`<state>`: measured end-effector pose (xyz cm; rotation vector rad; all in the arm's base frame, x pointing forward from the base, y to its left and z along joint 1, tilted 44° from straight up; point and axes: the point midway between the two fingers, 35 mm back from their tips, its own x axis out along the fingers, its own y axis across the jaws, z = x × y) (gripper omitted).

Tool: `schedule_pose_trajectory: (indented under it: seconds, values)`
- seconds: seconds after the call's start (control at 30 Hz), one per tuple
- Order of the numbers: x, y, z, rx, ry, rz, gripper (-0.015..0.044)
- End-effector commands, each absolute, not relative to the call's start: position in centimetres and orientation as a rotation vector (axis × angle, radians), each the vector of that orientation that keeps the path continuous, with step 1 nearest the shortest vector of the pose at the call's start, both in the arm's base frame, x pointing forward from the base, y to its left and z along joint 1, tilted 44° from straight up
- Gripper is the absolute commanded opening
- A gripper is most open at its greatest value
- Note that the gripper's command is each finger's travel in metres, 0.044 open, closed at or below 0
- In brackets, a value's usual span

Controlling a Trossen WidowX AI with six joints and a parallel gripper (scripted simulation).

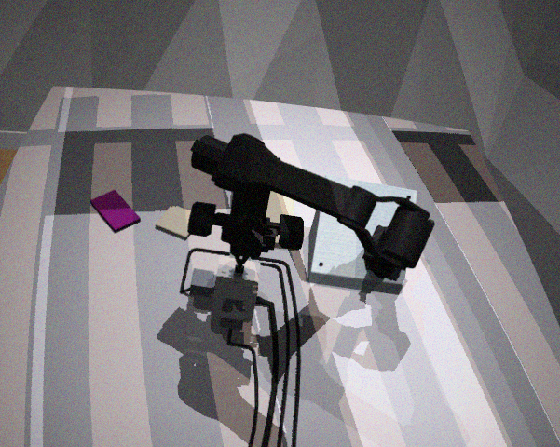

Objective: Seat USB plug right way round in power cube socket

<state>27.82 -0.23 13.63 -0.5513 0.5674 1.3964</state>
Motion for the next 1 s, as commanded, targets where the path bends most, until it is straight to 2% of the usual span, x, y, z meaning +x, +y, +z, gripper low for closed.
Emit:
schedule_pose_trajectory:
  seconds: [0.0,0.97]
  values:
    - [27.87,-0.17,13.6,-0.548,0.566,1.394,0.0]
    - [27.9,0.07,13.35,-0.548,0.566,1.394,0.0]
